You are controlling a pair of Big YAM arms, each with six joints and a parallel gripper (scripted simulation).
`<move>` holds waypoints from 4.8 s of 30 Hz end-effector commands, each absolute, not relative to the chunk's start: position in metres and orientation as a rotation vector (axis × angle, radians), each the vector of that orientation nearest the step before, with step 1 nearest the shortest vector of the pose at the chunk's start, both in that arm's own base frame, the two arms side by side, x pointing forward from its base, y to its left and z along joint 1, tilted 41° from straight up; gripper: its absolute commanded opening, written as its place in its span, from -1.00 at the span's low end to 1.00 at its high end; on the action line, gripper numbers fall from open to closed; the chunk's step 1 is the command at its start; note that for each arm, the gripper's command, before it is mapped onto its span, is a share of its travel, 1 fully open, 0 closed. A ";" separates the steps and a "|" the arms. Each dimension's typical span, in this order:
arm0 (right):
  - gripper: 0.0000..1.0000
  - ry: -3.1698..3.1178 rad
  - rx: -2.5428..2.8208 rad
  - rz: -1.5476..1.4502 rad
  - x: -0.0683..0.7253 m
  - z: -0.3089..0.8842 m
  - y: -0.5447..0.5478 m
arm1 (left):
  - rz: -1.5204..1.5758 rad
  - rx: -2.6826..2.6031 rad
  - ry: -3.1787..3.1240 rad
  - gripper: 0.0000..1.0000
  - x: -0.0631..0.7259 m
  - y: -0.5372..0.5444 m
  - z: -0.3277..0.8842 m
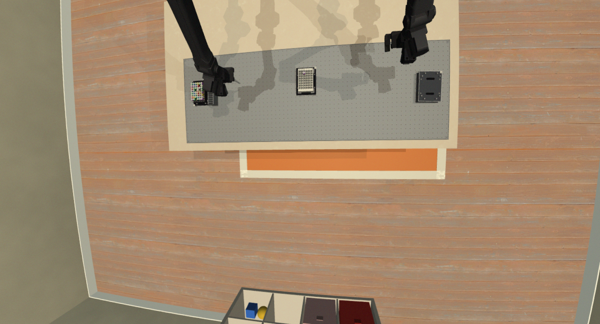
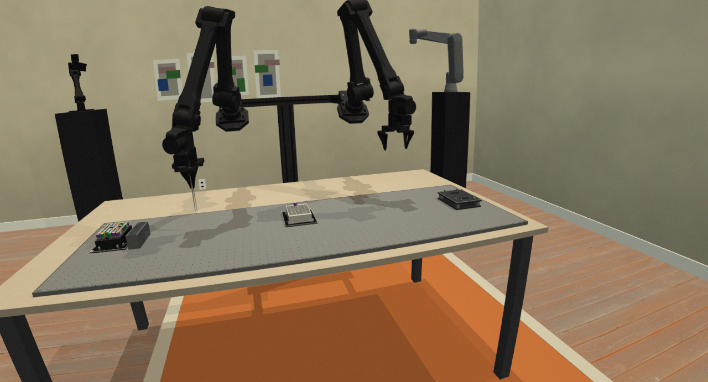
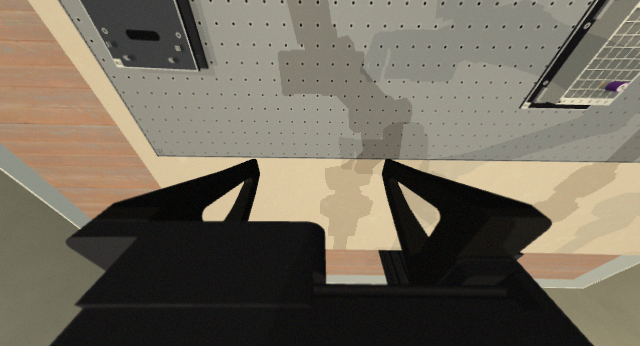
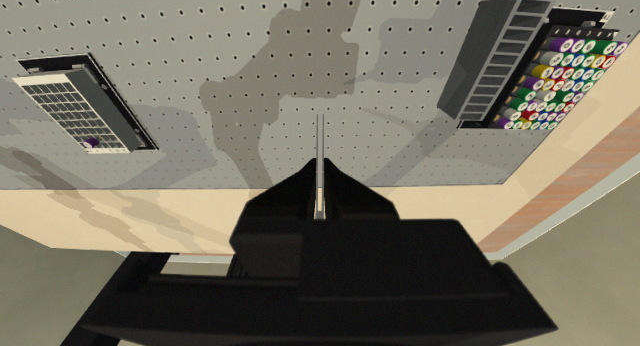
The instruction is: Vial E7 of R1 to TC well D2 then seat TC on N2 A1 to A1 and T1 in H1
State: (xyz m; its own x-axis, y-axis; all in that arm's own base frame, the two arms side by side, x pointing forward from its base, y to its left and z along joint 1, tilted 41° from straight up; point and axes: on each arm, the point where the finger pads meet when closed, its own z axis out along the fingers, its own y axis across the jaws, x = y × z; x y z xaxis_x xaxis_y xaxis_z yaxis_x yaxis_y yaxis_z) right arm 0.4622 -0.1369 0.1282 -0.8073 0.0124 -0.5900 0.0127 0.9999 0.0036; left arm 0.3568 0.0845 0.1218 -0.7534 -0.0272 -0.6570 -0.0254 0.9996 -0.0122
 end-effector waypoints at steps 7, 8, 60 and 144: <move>-0.86 2.525 0.019 -0.007 0.468 0.126 -0.162 | 0.007 -0.019 2.408 1.00 0.361 0.087 0.129; -0.86 2.525 0.019 -0.007 0.468 0.126 -0.162 | 0.007 -0.019 2.408 1.00 0.361 0.087 0.129; -0.86 2.524 0.019 -0.006 0.474 0.135 -0.239 | 0.007 -0.019 2.408 1.00 0.361 0.087 0.129; -0.86 2.541 -0.014 0.028 0.487 0.137 -0.341 | 0.007 -0.019 2.408 1.00 0.361 0.087 0.129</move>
